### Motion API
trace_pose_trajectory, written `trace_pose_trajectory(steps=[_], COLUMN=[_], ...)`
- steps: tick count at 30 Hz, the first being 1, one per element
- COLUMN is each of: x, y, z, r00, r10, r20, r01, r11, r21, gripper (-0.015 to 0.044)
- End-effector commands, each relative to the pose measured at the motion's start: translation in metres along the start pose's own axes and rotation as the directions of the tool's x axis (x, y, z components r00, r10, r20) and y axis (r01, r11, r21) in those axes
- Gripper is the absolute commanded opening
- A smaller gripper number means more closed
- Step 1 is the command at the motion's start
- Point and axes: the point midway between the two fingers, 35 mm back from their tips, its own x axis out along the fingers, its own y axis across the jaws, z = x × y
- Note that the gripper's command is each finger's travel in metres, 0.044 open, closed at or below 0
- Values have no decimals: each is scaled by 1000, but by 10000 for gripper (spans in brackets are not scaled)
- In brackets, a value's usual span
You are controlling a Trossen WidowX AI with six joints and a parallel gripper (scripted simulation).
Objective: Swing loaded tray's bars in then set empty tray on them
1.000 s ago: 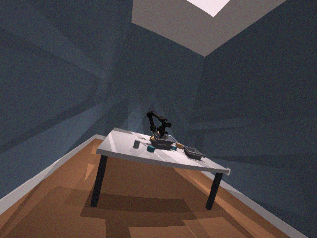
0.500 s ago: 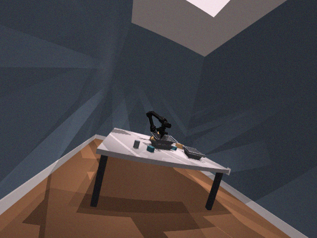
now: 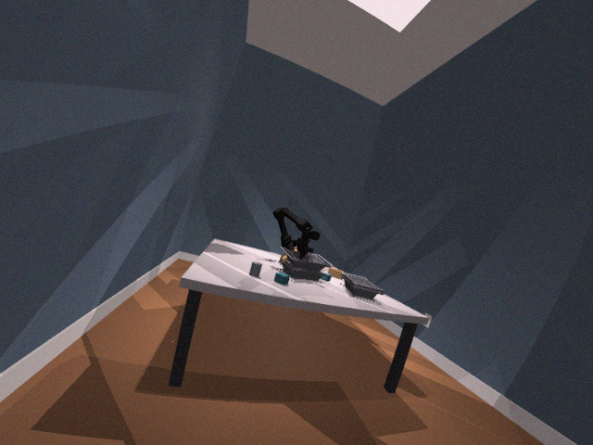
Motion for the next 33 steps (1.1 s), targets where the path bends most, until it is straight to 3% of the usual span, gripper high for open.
trace_pose_trajectory(steps=[1,33], x=[5,20], y=[-4,-8], z=[1,1], r00=[1000,1000], r10=[-17,-17], r20=[0,0], r01=[17,17], r11=[1000,1000], r21=[-4,-4], gripper=[0,0])
